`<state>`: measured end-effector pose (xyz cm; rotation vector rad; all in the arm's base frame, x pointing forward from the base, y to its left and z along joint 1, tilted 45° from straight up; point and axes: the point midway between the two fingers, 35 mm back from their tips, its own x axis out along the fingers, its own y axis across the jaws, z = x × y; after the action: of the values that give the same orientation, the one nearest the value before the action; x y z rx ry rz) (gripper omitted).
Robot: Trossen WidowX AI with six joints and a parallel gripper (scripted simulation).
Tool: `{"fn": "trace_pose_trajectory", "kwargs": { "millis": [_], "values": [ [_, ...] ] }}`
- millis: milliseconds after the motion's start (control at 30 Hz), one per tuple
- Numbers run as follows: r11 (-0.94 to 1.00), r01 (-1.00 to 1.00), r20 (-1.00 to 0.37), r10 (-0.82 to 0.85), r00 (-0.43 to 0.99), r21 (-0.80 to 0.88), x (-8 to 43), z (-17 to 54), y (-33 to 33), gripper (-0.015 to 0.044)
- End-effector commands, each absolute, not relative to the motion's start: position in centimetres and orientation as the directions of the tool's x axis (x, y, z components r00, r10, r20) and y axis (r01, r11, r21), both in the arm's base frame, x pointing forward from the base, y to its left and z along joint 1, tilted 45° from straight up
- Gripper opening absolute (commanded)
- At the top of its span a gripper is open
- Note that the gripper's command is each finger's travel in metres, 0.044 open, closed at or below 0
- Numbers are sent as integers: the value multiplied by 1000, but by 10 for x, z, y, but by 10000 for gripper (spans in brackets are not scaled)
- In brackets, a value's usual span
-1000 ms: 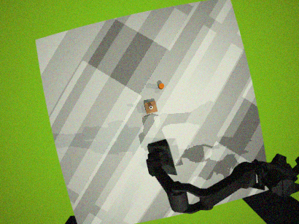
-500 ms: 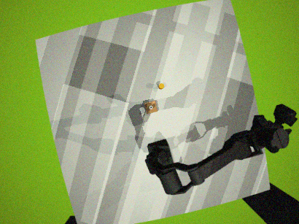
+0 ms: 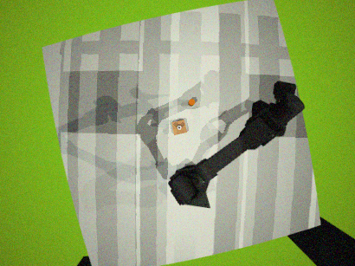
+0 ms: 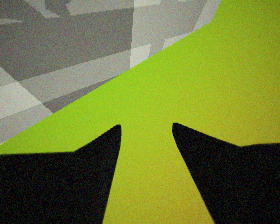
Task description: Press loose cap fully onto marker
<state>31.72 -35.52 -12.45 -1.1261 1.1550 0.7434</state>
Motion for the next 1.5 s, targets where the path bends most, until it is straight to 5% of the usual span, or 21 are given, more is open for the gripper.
{"fn": "trace_pose_trajectory", "kwargs": {
  "millis": [0, 567, 1467],
  "values": [
    [311, -919, -958, 68, 277, -244, 347, -118, -302, 250],
    [240, -909, -730, 677, -95, 340, 380, -45, -29, 250],
    [233, -901, -715, 690, -113, 367, 369, -81, 19, 250]
  ]
}}
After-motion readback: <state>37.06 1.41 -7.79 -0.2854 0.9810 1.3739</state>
